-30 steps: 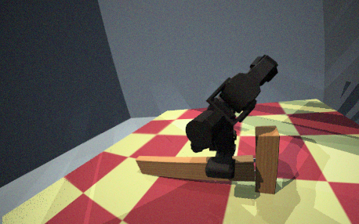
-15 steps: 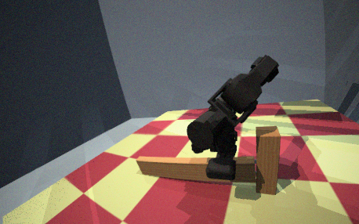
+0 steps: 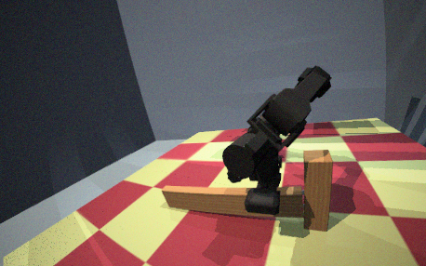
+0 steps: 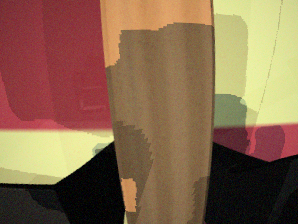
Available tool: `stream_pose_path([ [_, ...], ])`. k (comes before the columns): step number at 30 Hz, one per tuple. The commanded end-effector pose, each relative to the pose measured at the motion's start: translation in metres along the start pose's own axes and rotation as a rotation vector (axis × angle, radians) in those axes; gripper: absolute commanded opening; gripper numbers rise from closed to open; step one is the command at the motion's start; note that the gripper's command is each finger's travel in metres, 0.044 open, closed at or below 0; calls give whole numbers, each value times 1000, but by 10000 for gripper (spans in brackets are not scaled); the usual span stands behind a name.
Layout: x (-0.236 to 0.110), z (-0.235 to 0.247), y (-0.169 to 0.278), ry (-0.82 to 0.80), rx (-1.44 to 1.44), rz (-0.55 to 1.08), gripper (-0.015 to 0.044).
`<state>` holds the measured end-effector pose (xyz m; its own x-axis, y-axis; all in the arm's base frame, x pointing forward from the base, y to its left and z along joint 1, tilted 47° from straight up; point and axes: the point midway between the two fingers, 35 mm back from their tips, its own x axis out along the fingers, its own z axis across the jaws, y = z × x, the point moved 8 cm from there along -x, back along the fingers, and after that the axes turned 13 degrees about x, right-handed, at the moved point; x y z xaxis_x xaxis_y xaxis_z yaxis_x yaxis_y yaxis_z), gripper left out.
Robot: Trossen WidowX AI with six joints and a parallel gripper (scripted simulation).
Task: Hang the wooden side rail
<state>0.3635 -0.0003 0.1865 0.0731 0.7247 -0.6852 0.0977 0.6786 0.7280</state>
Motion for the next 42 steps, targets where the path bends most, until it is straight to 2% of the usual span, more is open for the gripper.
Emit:
stream_pose_path([
  [1,0,0,1,-5,-1,10,0],
  [42,6,0,2,-5,-1,10,0],
])
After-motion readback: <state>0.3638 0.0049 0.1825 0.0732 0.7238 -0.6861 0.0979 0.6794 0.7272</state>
